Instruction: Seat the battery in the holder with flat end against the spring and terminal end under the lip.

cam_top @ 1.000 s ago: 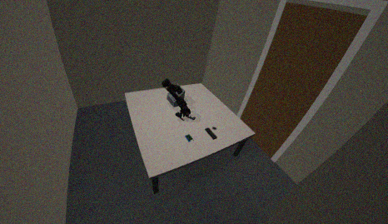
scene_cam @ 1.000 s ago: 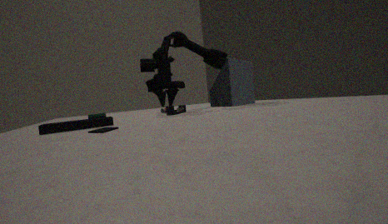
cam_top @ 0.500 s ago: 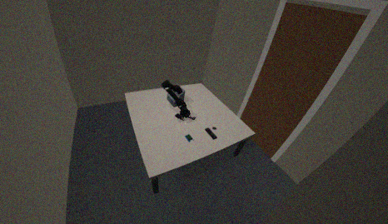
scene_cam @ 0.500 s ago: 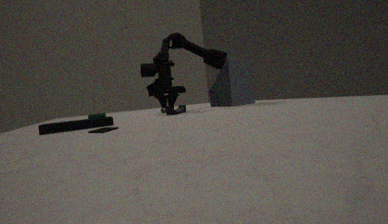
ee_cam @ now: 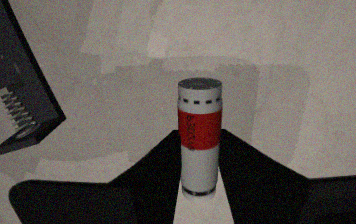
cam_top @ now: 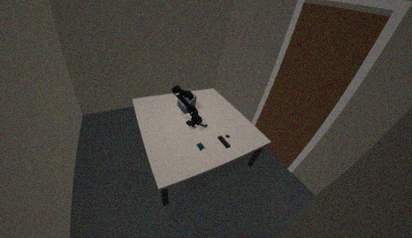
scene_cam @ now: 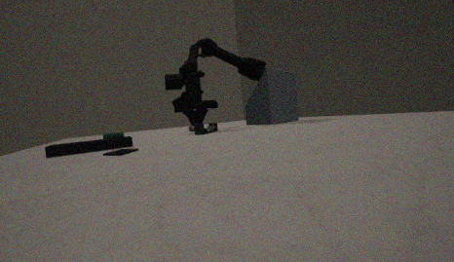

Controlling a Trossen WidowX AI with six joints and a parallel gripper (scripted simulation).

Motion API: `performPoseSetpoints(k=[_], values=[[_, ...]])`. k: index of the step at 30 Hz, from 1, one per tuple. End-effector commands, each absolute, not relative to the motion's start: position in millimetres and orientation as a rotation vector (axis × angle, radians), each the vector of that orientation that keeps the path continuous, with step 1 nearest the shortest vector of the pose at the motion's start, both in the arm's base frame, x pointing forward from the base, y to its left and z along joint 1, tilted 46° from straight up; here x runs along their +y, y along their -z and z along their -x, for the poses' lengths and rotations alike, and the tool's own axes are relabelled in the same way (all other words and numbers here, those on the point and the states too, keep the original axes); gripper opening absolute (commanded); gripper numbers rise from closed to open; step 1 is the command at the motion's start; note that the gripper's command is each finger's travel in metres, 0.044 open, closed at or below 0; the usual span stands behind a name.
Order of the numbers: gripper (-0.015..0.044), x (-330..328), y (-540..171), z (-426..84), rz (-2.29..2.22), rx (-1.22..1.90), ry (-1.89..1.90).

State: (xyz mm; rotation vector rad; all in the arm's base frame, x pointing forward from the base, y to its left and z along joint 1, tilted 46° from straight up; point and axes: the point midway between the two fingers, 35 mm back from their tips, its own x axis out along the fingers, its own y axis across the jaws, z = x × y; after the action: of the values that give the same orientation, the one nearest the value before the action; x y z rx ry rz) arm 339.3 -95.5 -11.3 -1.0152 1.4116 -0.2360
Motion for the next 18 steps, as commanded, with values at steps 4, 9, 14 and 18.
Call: performPoseSetpoints(k=[4,9,14,18], values=[[0.0063,-68,-16,-333,1.014,1.404,0.235],[0.0063,-64,-22,-331,1.016,1.404,0.235],[0.0063,-58,-18,-332,0.891,1.365,0.333],[0.0063,-52,-15,-333,0.746,1.316,0.441]])
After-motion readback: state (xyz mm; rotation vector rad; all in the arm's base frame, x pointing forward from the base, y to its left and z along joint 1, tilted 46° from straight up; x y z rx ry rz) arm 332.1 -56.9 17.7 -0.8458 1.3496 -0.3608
